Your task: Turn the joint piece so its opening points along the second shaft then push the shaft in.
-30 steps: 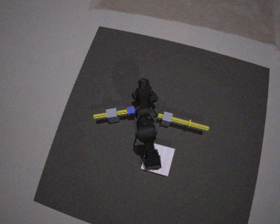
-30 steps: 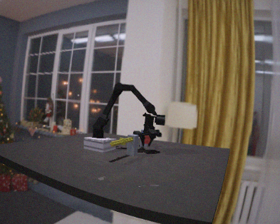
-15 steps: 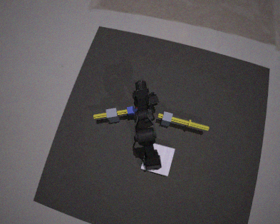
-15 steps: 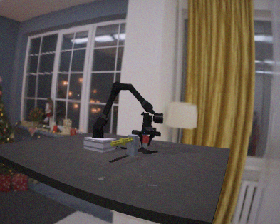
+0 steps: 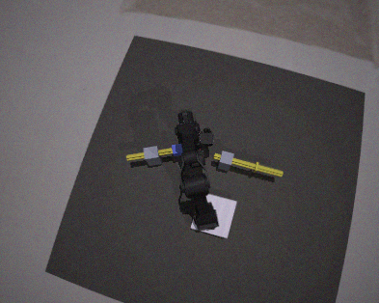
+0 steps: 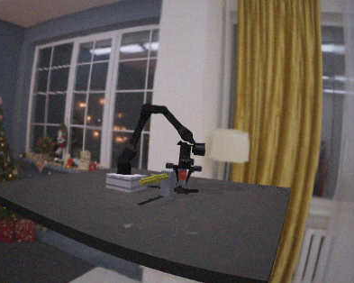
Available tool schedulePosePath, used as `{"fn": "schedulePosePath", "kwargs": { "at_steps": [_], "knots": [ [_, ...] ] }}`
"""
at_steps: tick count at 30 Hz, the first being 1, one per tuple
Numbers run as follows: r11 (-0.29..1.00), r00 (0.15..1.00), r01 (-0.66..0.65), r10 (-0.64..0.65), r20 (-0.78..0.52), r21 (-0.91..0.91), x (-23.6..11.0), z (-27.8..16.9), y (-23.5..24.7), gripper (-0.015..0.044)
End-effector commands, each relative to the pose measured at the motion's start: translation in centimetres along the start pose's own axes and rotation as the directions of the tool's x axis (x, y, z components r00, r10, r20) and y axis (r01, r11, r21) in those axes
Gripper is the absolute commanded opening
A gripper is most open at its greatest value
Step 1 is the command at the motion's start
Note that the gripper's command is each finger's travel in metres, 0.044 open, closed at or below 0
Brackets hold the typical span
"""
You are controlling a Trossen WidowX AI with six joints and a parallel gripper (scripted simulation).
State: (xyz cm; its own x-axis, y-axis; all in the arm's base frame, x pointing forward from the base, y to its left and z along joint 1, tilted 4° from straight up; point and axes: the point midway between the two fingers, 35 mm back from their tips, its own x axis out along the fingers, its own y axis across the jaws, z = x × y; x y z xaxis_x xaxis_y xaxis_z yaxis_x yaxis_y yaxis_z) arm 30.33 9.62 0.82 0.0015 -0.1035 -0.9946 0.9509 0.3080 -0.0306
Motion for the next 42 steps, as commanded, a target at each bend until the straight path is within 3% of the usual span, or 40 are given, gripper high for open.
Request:
{"fn": "schedulePosePath", "kwargs": {
  "at_steps": [1,42],
  "knots": [
    [0.999,1.0,0.006,-0.006,0.025,0.031,-0.11,0.07,-0.15,0.0],
    [0.998,1.0,0.011,-0.013,0.026,0.07,-0.12,0.1,-0.27,0.0]
  ]
}}
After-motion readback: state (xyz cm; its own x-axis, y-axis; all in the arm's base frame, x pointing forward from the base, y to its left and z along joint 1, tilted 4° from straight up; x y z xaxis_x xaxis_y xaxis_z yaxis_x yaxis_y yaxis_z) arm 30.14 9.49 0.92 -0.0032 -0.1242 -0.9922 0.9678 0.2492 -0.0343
